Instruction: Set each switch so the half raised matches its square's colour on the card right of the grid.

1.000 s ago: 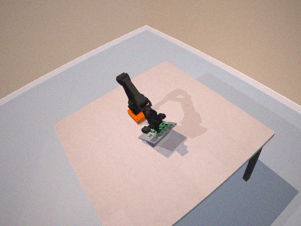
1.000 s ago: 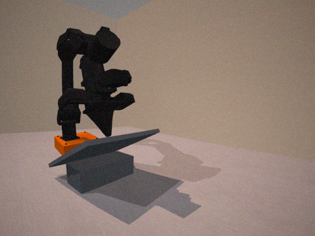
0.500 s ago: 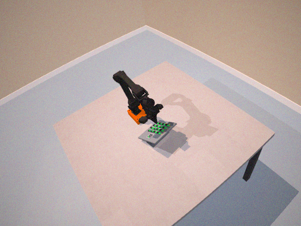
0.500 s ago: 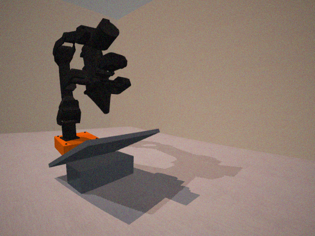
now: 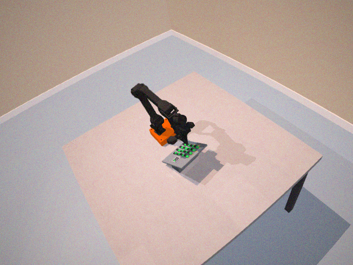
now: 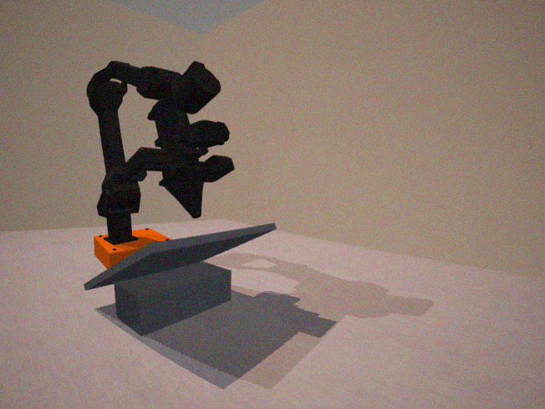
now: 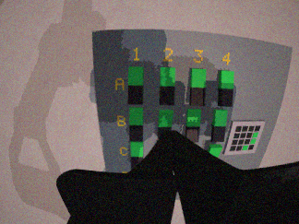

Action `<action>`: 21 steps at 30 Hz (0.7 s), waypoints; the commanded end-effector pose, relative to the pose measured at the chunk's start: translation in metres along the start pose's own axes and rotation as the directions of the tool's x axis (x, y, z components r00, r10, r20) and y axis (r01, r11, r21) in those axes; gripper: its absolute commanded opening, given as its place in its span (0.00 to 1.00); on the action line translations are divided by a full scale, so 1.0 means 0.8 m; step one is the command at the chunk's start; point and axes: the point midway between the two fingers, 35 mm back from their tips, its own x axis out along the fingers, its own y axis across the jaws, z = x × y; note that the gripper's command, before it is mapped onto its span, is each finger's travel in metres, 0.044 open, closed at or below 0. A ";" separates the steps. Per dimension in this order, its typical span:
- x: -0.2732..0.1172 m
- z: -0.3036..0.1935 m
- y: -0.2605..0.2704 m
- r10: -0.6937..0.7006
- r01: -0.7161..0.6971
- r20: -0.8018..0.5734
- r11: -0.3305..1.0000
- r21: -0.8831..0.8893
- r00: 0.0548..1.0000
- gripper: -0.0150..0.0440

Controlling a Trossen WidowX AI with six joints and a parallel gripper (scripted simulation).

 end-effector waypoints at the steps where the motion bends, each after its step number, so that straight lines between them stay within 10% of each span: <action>1: 0.010 -0.002 0.000 -0.003 0.003 -0.010 1.000 0.004 1.000 0.25; 21: 0.032 -0.002 0.000 -0.003 0.003 -0.009 1.000 0.004 1.000 0.25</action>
